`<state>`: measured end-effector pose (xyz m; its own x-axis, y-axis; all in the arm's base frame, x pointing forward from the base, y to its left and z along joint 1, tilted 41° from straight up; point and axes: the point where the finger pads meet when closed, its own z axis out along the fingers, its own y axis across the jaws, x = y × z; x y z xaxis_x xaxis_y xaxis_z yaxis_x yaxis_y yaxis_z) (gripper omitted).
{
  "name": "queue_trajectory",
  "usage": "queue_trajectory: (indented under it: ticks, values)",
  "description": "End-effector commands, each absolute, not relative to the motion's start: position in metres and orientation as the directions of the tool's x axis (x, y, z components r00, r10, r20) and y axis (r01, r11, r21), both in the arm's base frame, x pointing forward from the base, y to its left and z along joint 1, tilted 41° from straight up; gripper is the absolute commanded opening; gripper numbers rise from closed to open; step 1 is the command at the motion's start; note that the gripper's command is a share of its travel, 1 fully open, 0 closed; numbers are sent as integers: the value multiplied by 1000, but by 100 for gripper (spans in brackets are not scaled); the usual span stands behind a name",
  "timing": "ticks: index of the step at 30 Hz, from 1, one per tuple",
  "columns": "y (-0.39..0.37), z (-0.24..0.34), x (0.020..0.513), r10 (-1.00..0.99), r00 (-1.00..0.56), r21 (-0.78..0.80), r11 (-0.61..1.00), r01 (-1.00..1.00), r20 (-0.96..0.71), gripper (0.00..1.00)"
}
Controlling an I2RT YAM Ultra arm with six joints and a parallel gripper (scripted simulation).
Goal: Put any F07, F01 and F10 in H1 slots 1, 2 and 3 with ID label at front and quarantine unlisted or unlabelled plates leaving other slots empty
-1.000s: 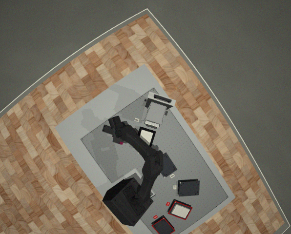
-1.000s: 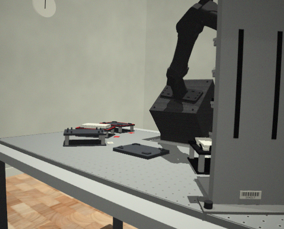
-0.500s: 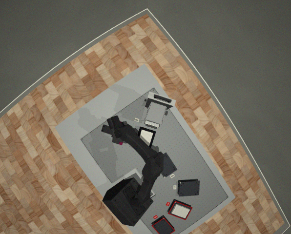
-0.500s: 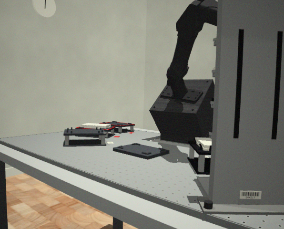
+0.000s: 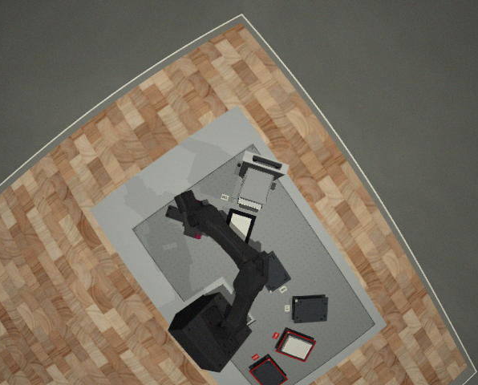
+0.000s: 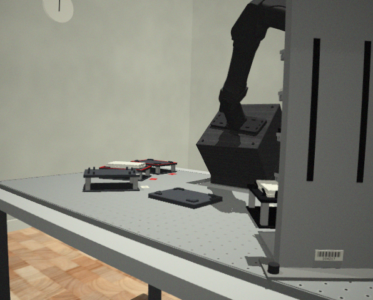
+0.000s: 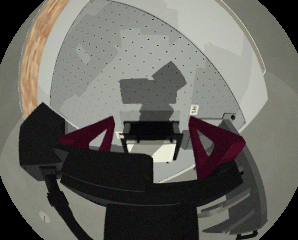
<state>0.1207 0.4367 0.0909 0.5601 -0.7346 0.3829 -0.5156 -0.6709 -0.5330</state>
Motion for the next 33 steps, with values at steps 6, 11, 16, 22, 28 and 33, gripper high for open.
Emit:
queue_trajectory:
  ticks: [6, 11, 16, 22, 28, 33]
  values:
    - [440, 95, 112, -729, 574, -541, -674, -503, 374, 100]
    - [440, 95, 112, -729, 574, -541, -674, -503, 374, 100]
    - [440, 95, 112, -729, 574, -541, -674, -503, 374, 100]
    - [440, 95, 112, -729, 574, -541, -674, -503, 374, 100]
    - [439, 103, 105, -729, 574, -541, -674, -503, 373, 100]
    - [437, 113, 96, -729, 574, -541, -674, -503, 373, 100]
